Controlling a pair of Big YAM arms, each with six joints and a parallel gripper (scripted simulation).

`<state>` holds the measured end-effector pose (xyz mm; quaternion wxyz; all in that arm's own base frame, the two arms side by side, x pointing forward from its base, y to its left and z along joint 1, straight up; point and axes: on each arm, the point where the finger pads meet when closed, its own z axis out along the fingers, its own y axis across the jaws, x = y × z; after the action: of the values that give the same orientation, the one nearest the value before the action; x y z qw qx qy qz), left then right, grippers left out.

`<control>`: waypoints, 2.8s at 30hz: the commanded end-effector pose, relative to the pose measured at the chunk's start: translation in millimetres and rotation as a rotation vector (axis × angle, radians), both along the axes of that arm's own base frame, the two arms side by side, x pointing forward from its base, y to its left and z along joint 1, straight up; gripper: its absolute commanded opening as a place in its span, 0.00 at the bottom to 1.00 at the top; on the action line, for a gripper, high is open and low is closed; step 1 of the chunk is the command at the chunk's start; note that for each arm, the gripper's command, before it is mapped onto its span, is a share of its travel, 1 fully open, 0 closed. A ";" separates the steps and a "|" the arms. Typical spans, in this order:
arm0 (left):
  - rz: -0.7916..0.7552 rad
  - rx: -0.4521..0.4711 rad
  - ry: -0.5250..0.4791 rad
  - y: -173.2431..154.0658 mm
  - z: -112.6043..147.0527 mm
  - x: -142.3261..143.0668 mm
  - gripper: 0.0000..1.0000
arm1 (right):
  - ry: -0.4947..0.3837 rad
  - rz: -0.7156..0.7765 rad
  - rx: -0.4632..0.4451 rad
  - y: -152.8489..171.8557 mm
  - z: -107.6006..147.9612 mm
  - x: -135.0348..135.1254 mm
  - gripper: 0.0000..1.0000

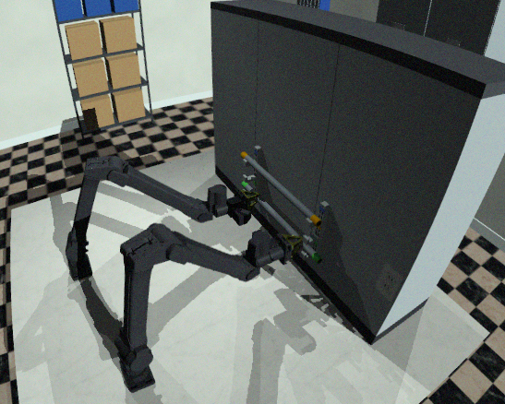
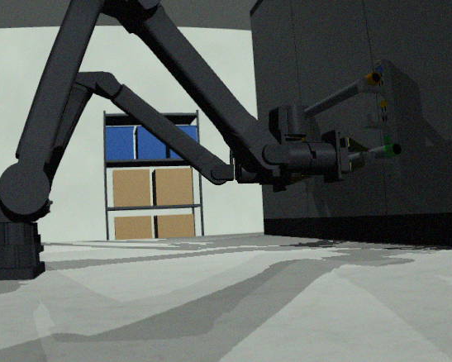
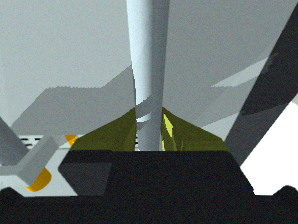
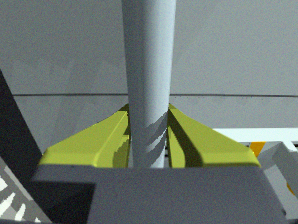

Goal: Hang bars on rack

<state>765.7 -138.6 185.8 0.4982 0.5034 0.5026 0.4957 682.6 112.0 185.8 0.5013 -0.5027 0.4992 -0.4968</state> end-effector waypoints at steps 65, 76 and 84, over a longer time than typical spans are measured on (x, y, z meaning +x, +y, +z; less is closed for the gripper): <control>0.012 -0.010 -0.063 4.0 20.0 -13.7 0.59 | -0.063 0.000 0.021 -2.0 30.3 -15.9 0.58; 0.010 -0.010 -0.069 2.1 25.6 -25.0 0.59 | -0.073 0.001 0.022 -0.9 35.5 -27.4 0.58; 0.007 -0.011 -0.075 0.6 30.6 -33.8 0.59 | -0.081 0.002 0.024 0.0 40.2 -36.4 0.58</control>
<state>735.2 -129.1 164.2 0.4867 0.5070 0.5085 0.4974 650.3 104.8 188.2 0.5016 -0.4992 0.4996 -0.4996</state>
